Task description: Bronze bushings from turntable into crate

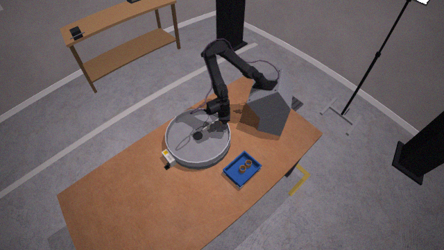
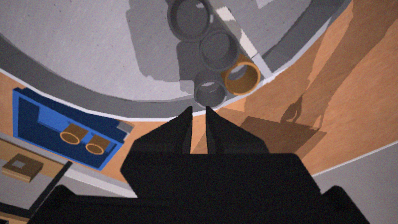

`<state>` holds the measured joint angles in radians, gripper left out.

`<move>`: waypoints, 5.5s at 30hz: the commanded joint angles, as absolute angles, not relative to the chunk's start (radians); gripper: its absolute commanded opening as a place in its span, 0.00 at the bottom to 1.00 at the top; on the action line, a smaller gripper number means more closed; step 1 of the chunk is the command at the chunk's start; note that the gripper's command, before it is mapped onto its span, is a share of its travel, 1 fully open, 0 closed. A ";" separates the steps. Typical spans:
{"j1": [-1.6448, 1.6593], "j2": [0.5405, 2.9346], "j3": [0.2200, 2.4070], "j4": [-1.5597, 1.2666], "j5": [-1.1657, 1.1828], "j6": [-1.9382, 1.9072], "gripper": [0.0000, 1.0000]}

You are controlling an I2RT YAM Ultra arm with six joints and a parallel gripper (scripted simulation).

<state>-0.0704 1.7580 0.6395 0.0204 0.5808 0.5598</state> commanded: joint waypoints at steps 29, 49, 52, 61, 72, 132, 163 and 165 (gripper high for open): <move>-0.060 1.718 0.667 0.013 0.580 0.550 0.15; -0.064 1.721 0.665 0.012 0.579 0.549 0.15; -0.064 1.721 0.665 0.012 0.579 0.549 0.15; -0.064 1.721 0.665 0.012 0.579 0.549 0.15; -0.064 1.721 0.665 0.012 0.579 0.549 0.15; -0.061 1.719 0.635 0.029 0.582 0.553 0.15; -0.085 1.772 0.644 0.058 0.568 0.540 0.15; -0.103 1.804 0.666 0.098 0.560 0.522 0.15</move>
